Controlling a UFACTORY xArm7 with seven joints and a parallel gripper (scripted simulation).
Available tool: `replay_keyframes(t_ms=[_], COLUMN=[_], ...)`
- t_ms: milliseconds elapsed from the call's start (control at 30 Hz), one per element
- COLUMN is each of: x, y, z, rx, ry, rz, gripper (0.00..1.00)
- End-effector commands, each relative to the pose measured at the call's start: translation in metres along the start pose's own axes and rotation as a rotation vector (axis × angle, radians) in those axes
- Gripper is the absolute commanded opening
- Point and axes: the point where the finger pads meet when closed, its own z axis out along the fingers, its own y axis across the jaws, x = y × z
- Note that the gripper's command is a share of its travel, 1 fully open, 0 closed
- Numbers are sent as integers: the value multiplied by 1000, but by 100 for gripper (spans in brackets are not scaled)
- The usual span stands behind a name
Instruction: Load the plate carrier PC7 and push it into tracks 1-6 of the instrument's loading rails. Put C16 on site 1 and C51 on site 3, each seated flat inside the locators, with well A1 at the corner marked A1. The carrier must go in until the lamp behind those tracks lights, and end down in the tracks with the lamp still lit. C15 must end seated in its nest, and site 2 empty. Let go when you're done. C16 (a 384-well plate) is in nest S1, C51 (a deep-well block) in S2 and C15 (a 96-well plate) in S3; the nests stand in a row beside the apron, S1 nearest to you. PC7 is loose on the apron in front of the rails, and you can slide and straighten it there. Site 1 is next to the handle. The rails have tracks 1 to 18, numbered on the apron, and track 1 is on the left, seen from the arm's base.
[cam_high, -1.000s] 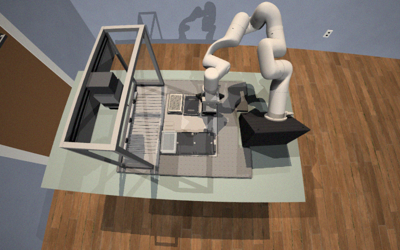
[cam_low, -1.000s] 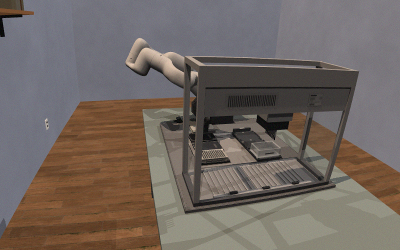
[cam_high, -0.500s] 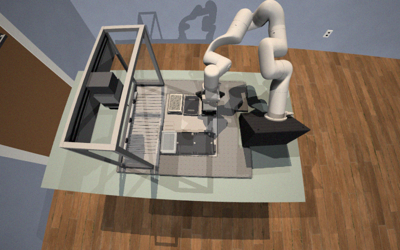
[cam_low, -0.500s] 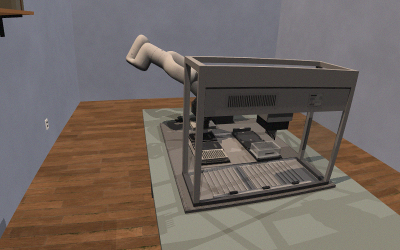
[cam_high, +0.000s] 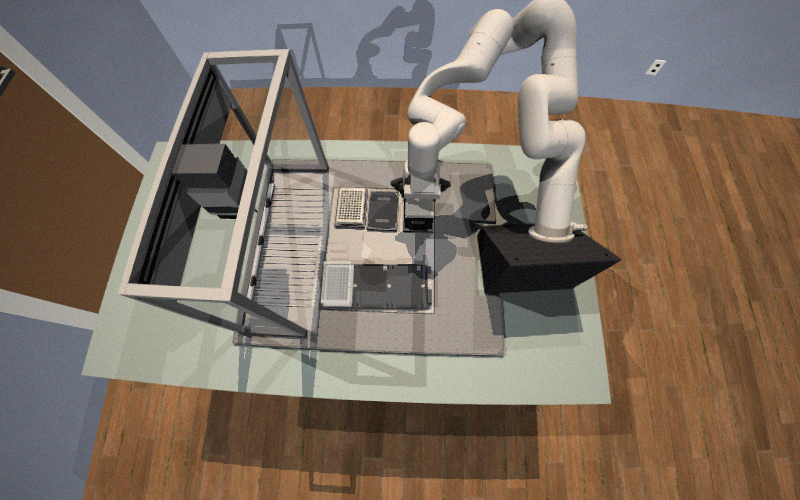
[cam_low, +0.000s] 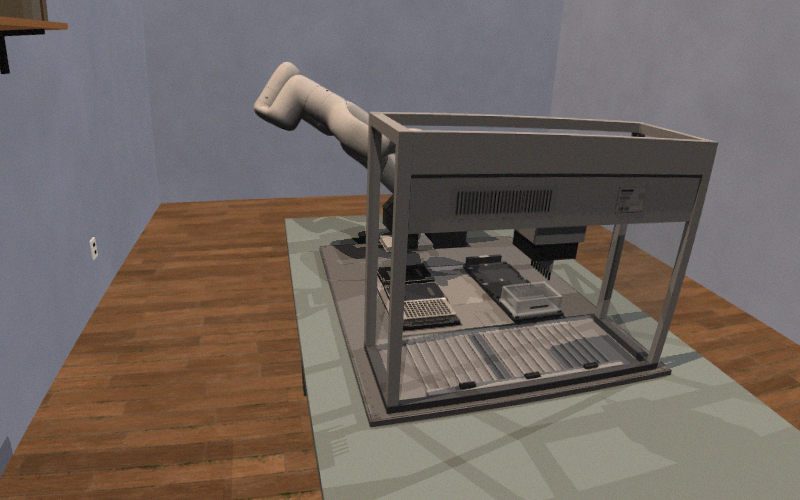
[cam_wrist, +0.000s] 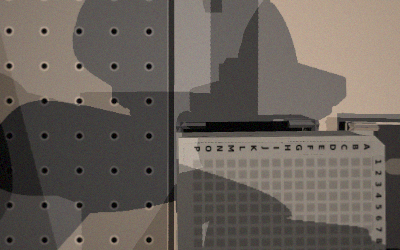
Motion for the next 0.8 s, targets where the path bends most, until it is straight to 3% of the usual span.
replay_keyframes(t_ms=[0,433,767], x=[0,0,0], y=[1,1,1], z=[-7,-29,-30], rx=[-4,-4,-4], ry=[3,3,3], rz=[0,0,0], gripper=[0,0,0])
